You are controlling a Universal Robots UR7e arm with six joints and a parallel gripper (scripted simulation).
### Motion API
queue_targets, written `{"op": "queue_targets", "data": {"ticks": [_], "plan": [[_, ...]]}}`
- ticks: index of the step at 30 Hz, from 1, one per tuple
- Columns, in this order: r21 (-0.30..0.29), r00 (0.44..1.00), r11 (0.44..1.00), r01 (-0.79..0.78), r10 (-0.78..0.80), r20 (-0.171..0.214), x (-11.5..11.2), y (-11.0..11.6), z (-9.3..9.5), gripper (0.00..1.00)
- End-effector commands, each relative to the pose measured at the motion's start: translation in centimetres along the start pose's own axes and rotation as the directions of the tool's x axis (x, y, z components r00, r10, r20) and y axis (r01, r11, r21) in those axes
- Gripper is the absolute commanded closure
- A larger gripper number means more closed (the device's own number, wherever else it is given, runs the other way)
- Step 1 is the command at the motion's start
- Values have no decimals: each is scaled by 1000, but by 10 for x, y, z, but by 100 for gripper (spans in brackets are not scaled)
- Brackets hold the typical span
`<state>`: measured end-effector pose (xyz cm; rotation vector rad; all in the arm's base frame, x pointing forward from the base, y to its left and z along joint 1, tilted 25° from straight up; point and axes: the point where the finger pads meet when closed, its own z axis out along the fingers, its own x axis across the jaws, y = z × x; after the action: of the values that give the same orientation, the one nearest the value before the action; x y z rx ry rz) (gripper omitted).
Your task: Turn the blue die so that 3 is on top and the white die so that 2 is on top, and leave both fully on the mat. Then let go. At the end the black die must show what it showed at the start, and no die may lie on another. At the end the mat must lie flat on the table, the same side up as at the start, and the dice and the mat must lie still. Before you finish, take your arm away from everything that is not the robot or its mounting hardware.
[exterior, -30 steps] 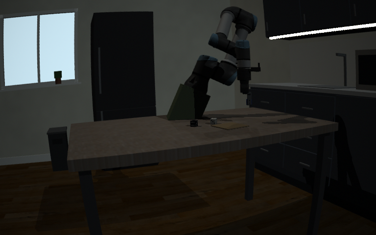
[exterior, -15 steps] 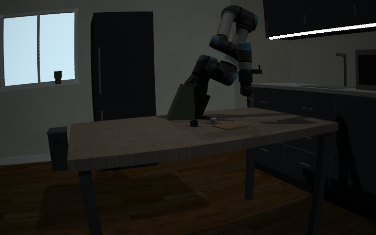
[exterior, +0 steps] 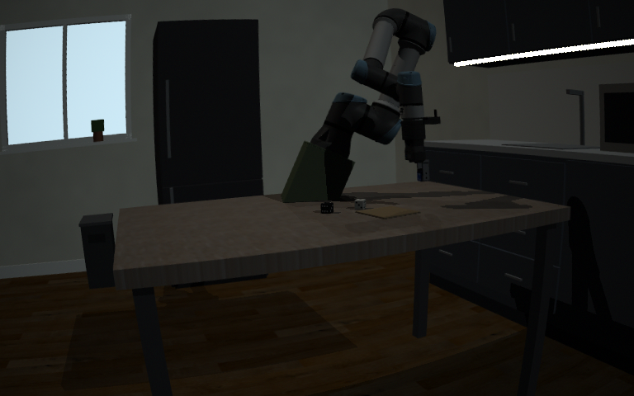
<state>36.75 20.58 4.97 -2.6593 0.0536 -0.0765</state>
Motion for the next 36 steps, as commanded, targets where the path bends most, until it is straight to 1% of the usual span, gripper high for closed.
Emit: {"op": "queue_targets", "data": {"ticks": [1, 5, 8, 9, 12, 13, 15, 16, 17, 19, 20, 21, 23, 26, 30, 36], "plan": [[114, 1000, 993, -1, 1, 1, -1, 1, 1, 43], [232, 1000, 973, -1, 1, 1, -1, 2, 1, 43], [237, 1000, 971, -1, 1, 0, -1, 2, 1, 43], [269, 1000, 963, -1, 0, 3, -1, 2, 1, 43], [367, 1000, 930, -1, 1, 1, -1, 2, 1, 43], [371, 1000, 929, -1, 1, 1, -1, 2, 1, 43], [427, 1000, 904, -1, -1, 3, -1, 2, 2, 43], [435, 1000, 900, -1, -1, 3, -1, 2, 2, 43], [468, 1000, 884, -1, 1, 1, -1, 3, 1, 43], [500, 1000, 866, -1, 2, -1, 0, 3, 2, 43], [531, 1000, 847, -1, 4, -3, 0, 3, 2, 43], [532, 1000, 847, -1, 4, -3, 0, 3, 2, 43], [589, 1000, 808, -2, 12, -12, 2, 3, 1, 43], [592, 1000, 806, -2, 13, -13, 2, 3, 1, 43], [677, 1000, 736, -1, 2, -1, 0, 4, 2, 43], [777, 1000, 630, -2, 13, -8, 1, 4, 3, 43]]}}
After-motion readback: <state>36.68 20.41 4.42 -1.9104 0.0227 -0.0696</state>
